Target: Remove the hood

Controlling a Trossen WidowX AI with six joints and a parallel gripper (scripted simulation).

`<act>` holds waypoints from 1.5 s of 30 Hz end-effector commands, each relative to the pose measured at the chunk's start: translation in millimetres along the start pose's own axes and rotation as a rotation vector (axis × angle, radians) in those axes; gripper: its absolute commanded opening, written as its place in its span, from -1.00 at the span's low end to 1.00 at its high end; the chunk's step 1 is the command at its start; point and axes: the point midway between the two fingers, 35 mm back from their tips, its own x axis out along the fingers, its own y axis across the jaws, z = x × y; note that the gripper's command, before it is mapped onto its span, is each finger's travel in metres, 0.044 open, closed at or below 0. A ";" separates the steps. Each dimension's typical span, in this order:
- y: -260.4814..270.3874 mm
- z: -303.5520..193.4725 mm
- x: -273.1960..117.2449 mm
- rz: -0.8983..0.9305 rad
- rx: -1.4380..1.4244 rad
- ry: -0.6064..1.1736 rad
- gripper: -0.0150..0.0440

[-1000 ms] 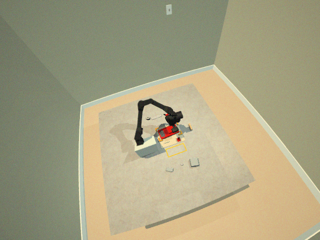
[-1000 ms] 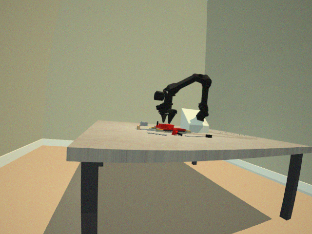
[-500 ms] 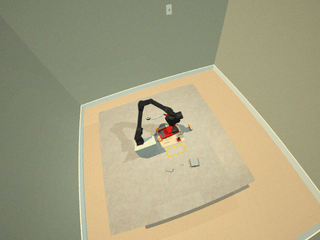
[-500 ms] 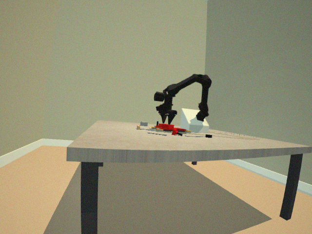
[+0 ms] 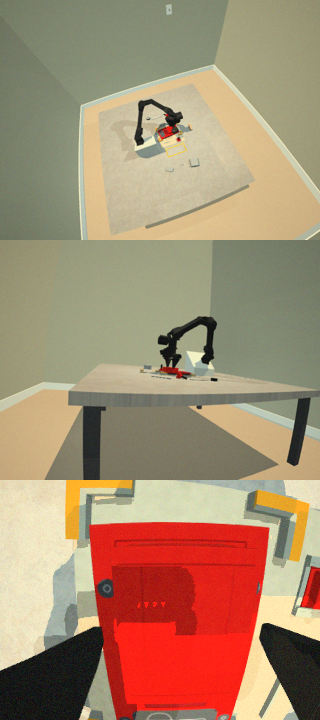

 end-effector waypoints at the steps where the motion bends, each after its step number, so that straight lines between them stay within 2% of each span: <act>1: -0.4 -2.0 4.9 0.005 0.008 0.007 1.00; 22: -0.2 -2.2 13.9 0.006 0.008 0.007 1.00; 26: 0.3 -0.3 10.6 0.001 0.000 0.000 0.64; 35: 0.3 -0.3 10.6 0.001 0.000 0.000 0.44; 45: 0.1 0.0 5.8 0.000 0.000 0.000 -0.45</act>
